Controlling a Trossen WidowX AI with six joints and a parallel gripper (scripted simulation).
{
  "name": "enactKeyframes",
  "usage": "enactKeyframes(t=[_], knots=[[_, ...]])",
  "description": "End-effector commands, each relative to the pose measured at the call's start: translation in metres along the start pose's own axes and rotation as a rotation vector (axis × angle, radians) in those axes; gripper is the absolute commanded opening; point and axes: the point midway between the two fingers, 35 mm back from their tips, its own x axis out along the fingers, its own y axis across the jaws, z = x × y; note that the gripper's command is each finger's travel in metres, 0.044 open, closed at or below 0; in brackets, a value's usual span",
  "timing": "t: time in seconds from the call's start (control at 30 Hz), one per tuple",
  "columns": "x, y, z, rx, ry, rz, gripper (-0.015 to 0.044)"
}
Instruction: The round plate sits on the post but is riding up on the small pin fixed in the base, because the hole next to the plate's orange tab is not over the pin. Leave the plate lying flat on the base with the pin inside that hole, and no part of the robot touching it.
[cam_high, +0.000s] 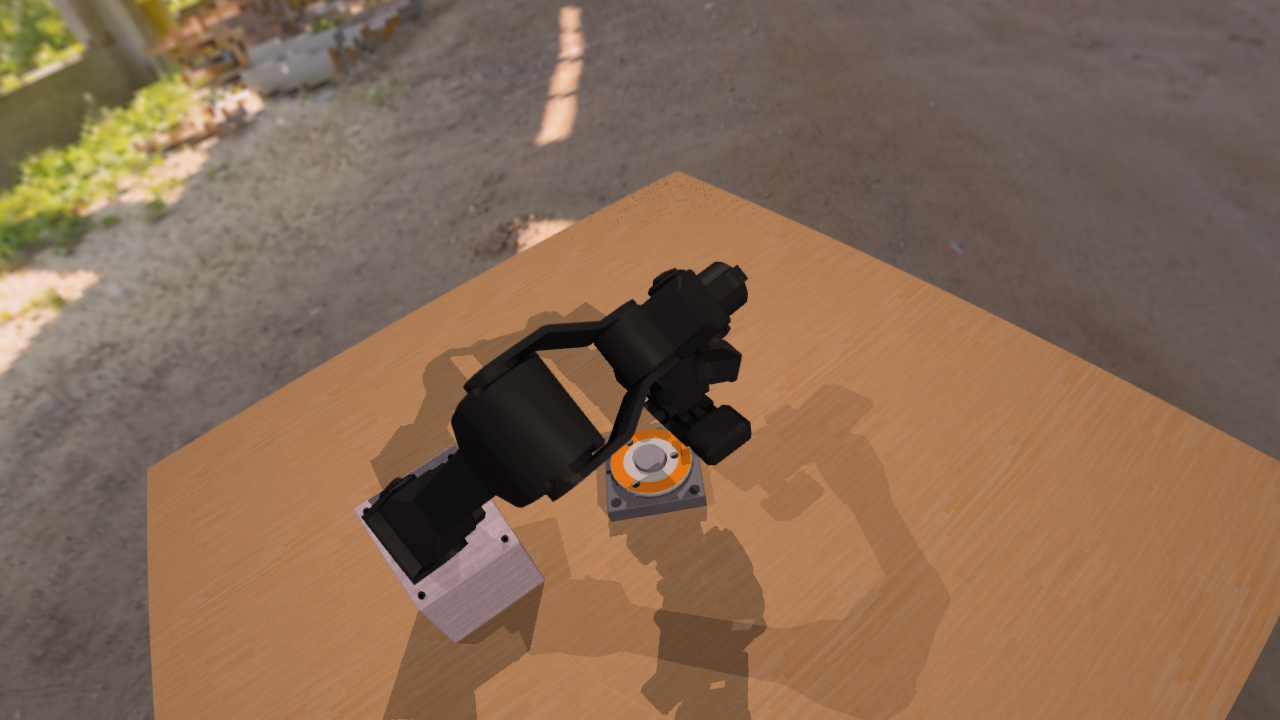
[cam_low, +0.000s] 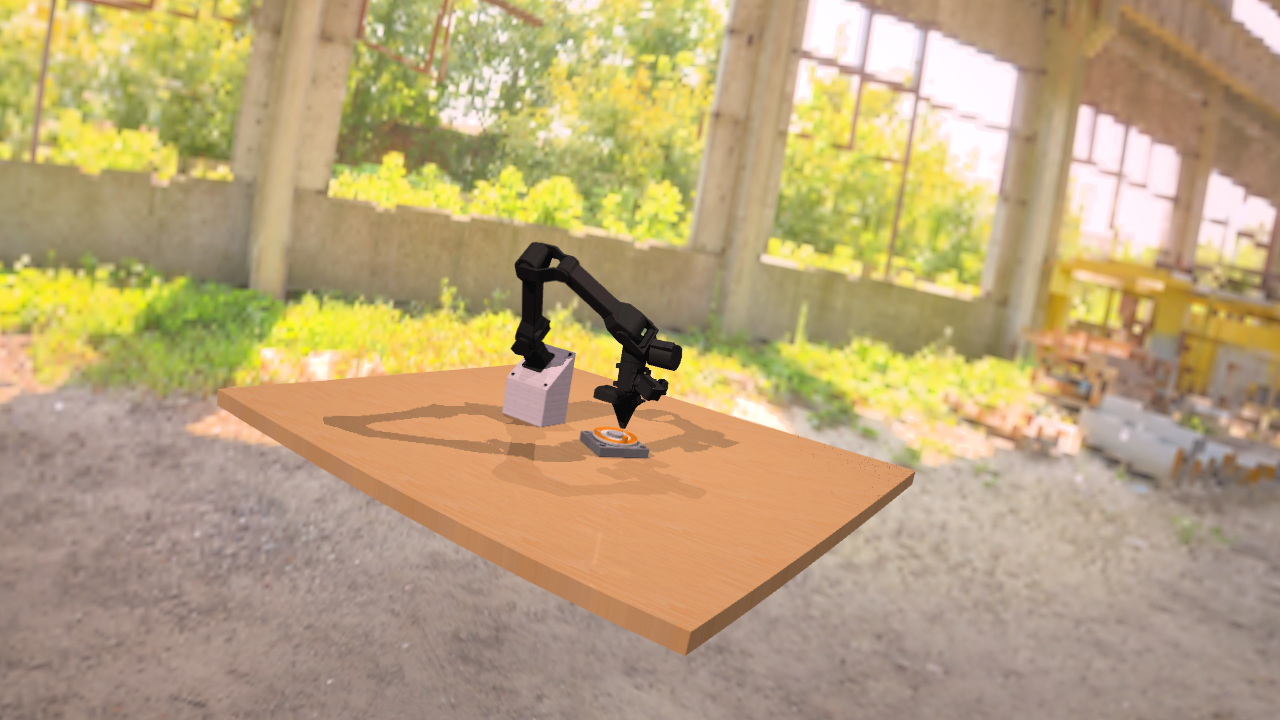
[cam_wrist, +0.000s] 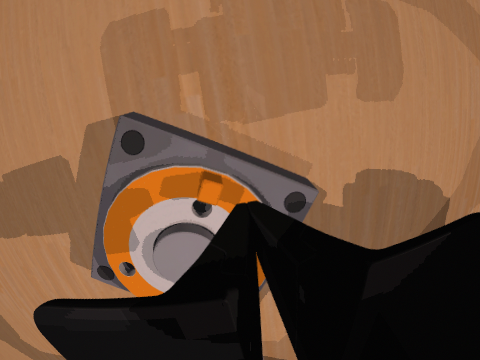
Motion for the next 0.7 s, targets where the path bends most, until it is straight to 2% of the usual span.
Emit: enactKeyframes(t=[0.0, 0.67], knots=[[0.024, -0.002, -0.004, -0.007, 0.012, -0.009, 0.0000], [0.028, 0.012, 0.005, -0.007, 0.011, -0.009, 0.0000]])
